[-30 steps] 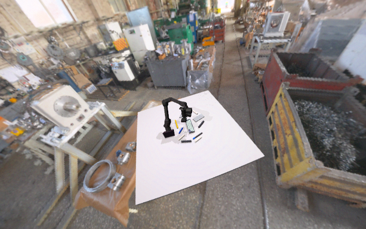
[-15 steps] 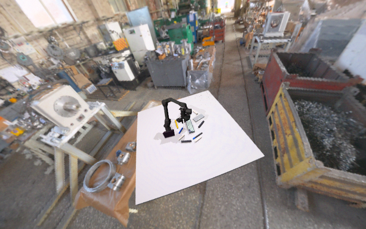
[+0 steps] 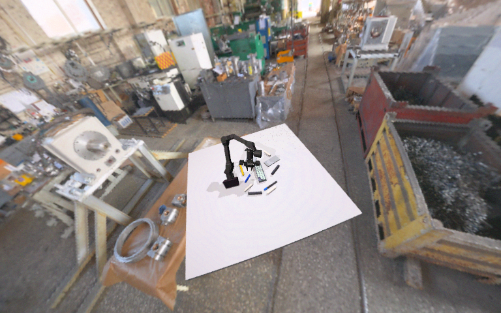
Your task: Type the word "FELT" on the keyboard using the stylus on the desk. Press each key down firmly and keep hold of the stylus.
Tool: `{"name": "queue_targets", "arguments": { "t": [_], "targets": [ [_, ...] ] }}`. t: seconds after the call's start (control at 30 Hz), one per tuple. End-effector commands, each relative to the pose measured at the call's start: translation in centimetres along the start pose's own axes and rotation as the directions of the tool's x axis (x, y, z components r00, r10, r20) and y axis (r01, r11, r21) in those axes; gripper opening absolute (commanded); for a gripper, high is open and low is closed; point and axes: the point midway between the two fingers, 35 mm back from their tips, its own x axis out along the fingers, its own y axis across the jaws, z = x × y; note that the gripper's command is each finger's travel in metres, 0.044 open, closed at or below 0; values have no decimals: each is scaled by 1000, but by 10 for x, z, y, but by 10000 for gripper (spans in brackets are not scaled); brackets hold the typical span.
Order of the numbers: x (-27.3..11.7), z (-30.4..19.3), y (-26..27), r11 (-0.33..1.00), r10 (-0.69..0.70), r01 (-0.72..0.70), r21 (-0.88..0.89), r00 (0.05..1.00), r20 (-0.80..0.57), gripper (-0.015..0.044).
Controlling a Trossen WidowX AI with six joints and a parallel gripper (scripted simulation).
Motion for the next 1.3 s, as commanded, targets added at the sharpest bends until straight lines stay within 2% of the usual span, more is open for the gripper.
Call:
{"name": "queue_targets", "arguments": {
  "t": [0.0, 1.27],
  "targets": [
    [13, 8, -13, 885, -54, -4, 466, 992, 112, 150],
    [27, 3, -8, 885, -54, -4, 466, 992, 111, 150]
  ]
}}
